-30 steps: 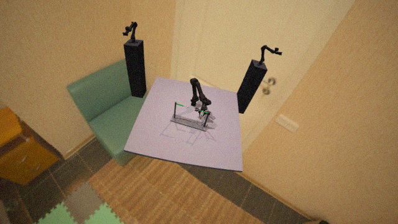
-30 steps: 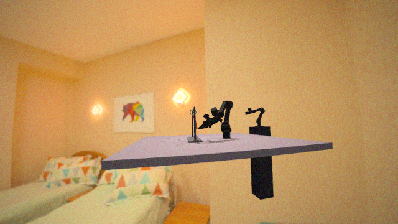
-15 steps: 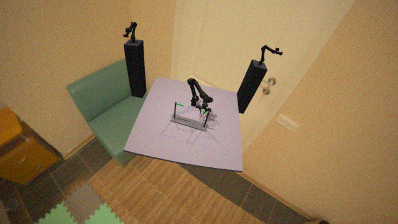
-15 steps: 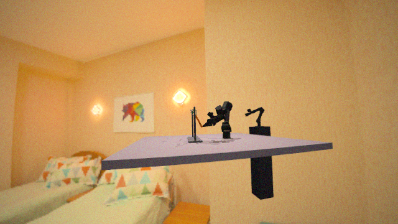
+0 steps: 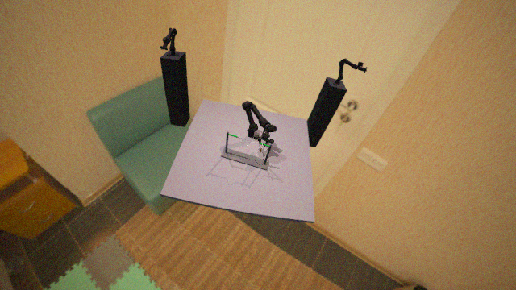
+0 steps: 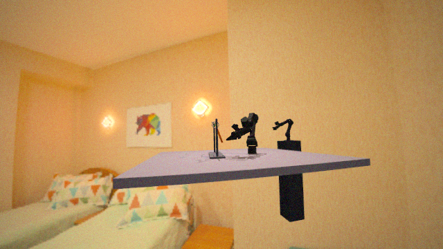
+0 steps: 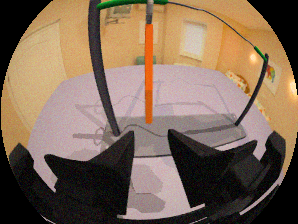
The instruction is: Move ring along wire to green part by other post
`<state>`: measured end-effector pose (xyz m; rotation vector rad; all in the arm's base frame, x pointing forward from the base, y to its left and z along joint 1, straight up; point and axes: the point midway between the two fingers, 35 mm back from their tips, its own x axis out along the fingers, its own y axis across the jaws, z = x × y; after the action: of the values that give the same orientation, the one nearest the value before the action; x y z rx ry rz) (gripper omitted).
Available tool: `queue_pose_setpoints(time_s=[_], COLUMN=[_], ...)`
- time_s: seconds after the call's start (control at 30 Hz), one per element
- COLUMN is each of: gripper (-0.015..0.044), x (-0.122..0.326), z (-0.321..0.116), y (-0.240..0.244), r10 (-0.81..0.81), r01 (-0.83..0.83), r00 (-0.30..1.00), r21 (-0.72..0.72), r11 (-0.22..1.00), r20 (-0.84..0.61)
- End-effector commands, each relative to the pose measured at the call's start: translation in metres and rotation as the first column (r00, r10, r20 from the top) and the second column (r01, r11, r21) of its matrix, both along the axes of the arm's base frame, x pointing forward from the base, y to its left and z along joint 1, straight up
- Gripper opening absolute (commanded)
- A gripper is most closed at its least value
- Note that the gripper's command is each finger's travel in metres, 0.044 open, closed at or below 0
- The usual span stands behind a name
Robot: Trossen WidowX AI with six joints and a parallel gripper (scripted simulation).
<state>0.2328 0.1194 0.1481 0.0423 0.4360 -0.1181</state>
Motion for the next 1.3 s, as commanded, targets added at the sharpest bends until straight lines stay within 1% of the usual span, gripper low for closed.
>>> queue_pose_setpoints(time_s=[0.0,0.23,0.3,0.47,0.57,0.6,1.27], gripper=[0.0160,0.0160,0.0212,0.0344,0.0423,0.0440,0.0440], x=[0.000,0.000,-0.005,-0.038,-0.039,-0.039,-0.039], z=[0.000,0.000,0.002,0.019,0.020,0.020,0.020], y=[0.000,0.000,0.001,0.003,0.003,0.003,0.003], r10=[-0.005,-0.005,-0.001,0.004,0.005,0.005,0.005], r01=[0.005,0.005,0.001,-0.004,-0.005,-0.005,-0.005], r00=[1.000,1.000,1.000,1.000,1.000,1.000,1.000], r21=[0.003,0.003,0.001,-0.002,-0.002,-0.002,-0.002], r11=[1.000,1.000,1.000,1.000,1.000,1.000,1.000], r20=[0.002,0.002,-0.003,0.007,0.009,0.009,0.009])
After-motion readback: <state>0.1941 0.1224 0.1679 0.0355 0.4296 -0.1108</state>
